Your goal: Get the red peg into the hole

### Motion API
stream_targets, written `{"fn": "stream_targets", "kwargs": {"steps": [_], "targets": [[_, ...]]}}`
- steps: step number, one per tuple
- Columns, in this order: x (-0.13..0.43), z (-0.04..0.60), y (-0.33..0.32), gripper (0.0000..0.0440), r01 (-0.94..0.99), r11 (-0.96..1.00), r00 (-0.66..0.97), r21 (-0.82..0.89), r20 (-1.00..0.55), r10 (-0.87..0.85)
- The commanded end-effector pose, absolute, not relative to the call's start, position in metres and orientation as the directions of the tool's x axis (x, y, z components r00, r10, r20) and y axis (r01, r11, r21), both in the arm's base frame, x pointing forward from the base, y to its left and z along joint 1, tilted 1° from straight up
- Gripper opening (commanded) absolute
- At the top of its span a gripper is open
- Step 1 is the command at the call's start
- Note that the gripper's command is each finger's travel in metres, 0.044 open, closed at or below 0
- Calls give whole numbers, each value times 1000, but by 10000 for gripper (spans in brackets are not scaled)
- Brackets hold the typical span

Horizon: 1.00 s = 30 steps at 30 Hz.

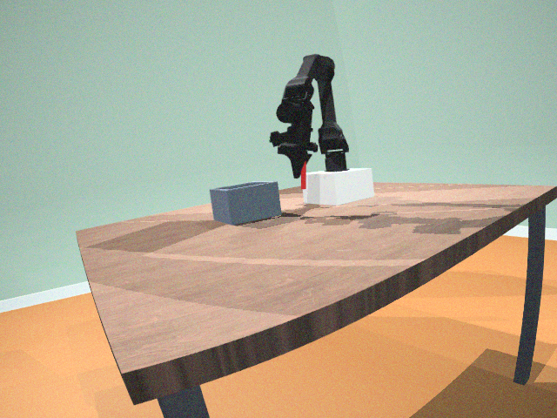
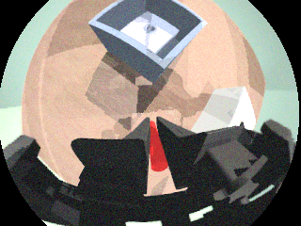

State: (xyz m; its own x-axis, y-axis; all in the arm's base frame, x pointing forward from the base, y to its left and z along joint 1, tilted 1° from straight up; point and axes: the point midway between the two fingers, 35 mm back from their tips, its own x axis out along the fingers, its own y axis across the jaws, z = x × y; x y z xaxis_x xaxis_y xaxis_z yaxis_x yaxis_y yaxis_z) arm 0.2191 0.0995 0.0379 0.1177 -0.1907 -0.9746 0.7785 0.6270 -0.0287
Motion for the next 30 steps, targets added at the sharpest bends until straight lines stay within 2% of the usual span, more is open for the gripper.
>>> {"fn": "stream_targets", "kwargs": {"steps": [1, 12, 30], "targets": [[231, 54, 93, 0, 773, 634, 144, -15, -969, -199], [263, 82, 64, 0, 785, 619, 163, -11, -961, -223], [302, 87, -4, 0, 848, 531, 148, 6, -963, -226]]}}
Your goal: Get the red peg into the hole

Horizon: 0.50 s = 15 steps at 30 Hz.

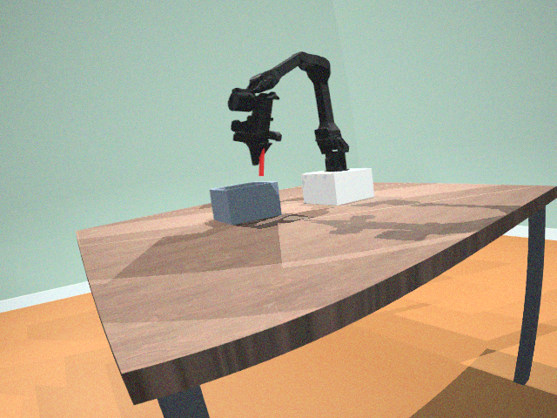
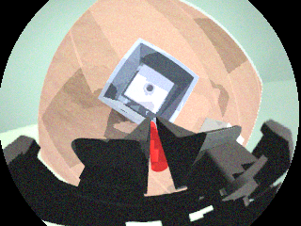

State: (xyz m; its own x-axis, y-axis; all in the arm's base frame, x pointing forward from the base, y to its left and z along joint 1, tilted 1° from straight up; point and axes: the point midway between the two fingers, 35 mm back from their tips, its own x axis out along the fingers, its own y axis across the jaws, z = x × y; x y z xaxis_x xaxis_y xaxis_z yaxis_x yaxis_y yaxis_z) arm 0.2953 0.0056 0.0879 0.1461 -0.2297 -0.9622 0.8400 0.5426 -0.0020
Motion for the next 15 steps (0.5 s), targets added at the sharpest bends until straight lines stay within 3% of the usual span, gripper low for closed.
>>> {"fn": "stream_targets", "kwargs": {"steps": [1, 15], "targets": [[305, 86, -8, 0, 851, 525, 148, 8, -963, -226], [327, 66, -53, 2, 892, 452, 130, 25, -970, -204]]}}
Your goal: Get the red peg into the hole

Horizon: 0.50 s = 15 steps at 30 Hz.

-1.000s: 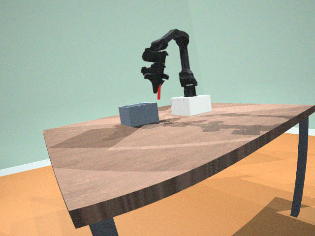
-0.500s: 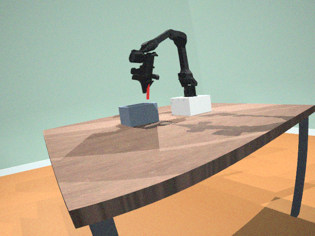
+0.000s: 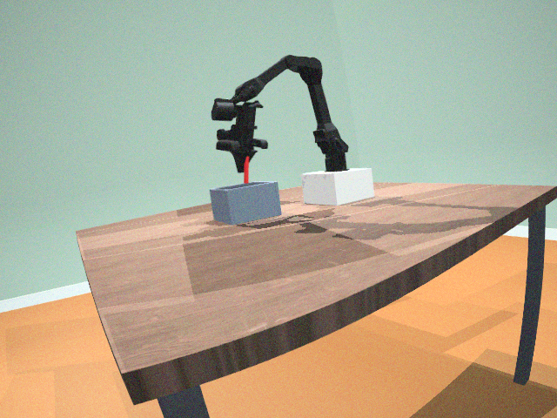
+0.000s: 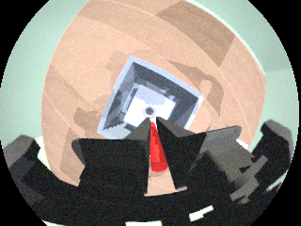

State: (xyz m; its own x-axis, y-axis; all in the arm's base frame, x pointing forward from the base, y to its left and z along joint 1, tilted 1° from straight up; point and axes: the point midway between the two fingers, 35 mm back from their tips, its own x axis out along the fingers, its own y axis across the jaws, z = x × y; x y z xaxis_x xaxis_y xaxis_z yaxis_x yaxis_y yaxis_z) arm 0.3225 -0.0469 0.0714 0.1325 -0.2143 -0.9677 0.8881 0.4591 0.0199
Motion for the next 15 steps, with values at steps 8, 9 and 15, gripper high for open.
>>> {"fn": "stream_targets", "kwargs": {"steps": [8, 9, 15], "targets": [[333, 40, -64, 11, 901, 434, 99, 13, -979, -177], [333, 36, -65, 26, 900, 435, 94, 9, -980, -174], [333, 16, -70, 132, 884, 465, 47, -37, -985, -167]]}}
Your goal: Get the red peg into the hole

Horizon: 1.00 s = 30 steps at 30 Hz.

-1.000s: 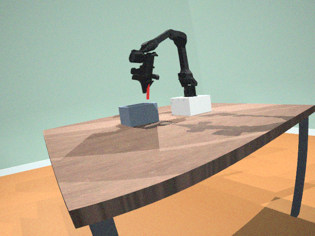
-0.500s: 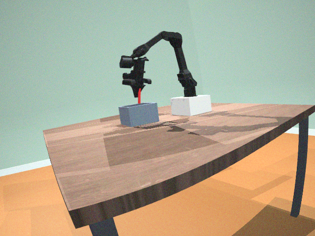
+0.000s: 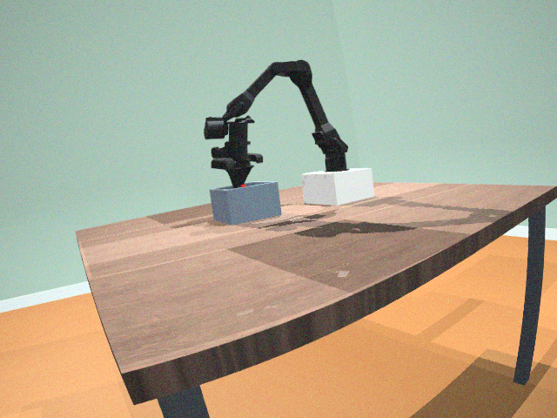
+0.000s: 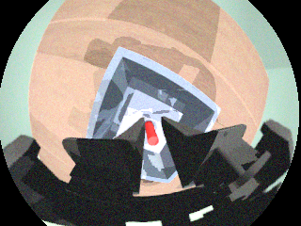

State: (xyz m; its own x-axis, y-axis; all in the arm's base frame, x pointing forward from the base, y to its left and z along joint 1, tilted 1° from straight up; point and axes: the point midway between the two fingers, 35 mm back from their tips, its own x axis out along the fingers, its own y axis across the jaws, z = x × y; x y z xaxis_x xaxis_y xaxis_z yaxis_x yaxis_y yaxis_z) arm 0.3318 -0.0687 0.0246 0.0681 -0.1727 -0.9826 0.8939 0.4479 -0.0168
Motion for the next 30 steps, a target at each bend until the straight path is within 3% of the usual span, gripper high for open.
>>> {"fn": "stream_targets", "kwargs": {"steps": [1, 5, 15, 30], "targets": [[335, 14, -72, 144, 884, 465, 47, -37, -985, -167], [347, 11, -80, 244, 884, 466, 61, -26, -984, -170], [375, 14, -101, 436, 880, 474, 118, 11, -974, -196], [399, 28, -130, 440, 884, 463, 204, 68, -946, -251]]}}
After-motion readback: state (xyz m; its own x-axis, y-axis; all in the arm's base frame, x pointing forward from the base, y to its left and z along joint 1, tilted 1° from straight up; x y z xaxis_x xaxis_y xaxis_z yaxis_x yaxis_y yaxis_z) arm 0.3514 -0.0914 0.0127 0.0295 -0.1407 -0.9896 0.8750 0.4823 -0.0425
